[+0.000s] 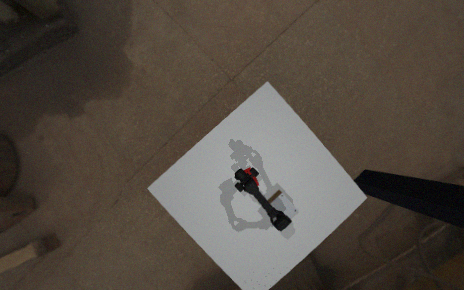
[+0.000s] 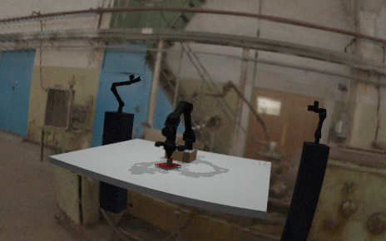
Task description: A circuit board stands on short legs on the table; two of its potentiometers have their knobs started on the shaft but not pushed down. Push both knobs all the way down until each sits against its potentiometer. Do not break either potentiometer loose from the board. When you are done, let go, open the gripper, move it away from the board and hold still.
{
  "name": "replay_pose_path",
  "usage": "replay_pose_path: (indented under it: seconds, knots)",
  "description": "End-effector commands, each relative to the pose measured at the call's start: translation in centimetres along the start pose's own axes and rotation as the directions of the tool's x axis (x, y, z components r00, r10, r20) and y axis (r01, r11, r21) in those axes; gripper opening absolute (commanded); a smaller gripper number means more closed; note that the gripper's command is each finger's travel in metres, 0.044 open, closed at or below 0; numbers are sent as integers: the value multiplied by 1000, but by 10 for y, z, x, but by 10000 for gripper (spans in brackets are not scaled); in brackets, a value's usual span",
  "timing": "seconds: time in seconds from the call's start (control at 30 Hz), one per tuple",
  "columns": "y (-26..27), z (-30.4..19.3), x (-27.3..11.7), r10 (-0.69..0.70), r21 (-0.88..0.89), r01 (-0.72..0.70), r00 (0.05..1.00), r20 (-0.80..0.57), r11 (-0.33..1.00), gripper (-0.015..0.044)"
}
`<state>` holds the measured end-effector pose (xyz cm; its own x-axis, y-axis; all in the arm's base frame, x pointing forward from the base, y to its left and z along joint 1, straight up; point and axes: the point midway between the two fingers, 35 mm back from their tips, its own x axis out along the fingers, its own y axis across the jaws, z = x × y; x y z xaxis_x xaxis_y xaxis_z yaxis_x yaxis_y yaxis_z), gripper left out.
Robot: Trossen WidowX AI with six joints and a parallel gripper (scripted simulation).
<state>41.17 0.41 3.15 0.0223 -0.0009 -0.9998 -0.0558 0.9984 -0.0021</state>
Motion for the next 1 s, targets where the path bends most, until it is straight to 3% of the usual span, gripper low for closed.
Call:
replay_pose_path:
  seconds: [0.0,0.27,0.57,0.8,0.97]
  knots:
    - [0,3,-11,0,-6,0,1000,14,1000,0]
    - [0,3,-14,0,-6,0,1000,14,1000,0]
    - [0,-1,-8,0,0,0,1000,-2,1000,236]
    - [1,-70,-32,-1,-6,1,1000,-4,1000,420]
    - [0,-128,-39,0,-6,0,1000,-2,1000,440]
